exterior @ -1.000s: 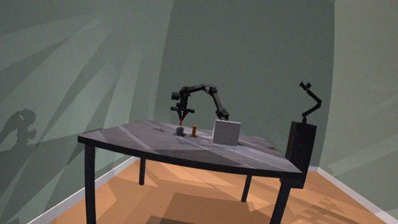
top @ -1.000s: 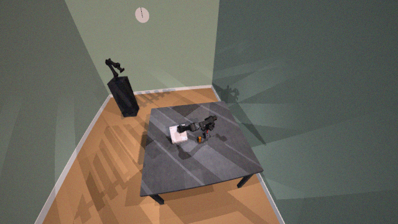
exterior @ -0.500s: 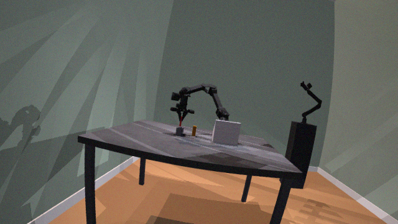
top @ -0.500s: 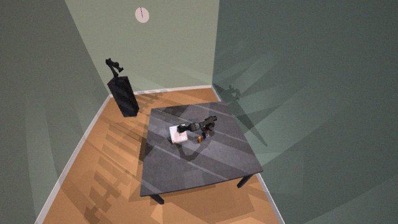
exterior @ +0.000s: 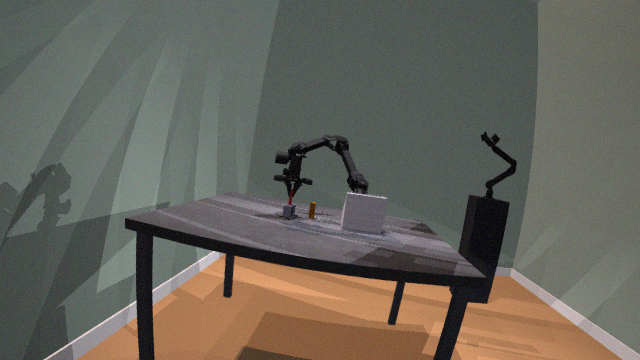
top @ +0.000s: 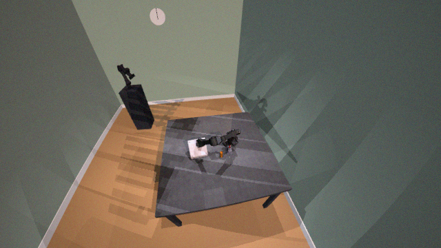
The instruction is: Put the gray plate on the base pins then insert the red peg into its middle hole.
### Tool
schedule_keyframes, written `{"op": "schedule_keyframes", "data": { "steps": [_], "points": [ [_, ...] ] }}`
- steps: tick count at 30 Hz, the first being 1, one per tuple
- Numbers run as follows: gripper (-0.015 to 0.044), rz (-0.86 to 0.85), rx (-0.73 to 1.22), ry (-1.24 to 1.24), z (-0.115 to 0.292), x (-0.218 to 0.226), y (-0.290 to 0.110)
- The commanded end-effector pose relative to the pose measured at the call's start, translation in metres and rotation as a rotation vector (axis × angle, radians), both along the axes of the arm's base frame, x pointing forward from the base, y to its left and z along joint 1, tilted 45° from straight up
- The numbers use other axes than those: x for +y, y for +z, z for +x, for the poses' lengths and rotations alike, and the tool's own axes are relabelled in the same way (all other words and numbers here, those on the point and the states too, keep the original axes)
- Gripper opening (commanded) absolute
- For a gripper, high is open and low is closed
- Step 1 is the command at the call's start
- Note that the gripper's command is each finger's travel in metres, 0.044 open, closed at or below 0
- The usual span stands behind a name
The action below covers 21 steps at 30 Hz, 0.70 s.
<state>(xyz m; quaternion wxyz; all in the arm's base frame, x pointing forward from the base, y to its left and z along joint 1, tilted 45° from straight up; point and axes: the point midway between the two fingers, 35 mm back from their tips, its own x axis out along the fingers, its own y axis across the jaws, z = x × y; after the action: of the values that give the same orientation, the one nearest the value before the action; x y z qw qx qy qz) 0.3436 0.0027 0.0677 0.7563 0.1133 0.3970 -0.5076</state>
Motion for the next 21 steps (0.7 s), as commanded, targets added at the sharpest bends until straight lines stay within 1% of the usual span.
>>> {"op": "schedule_keyframes", "data": {
  "steps": [1, 21],
  "points": [
    [0.0, 0.0, -0.001, 0.0, 0.0001, 0.0004, 0.0005],
    [0.0, 0.0, -0.001, 0.0, -0.0015, -0.0017, -0.0006]
  ]
}}
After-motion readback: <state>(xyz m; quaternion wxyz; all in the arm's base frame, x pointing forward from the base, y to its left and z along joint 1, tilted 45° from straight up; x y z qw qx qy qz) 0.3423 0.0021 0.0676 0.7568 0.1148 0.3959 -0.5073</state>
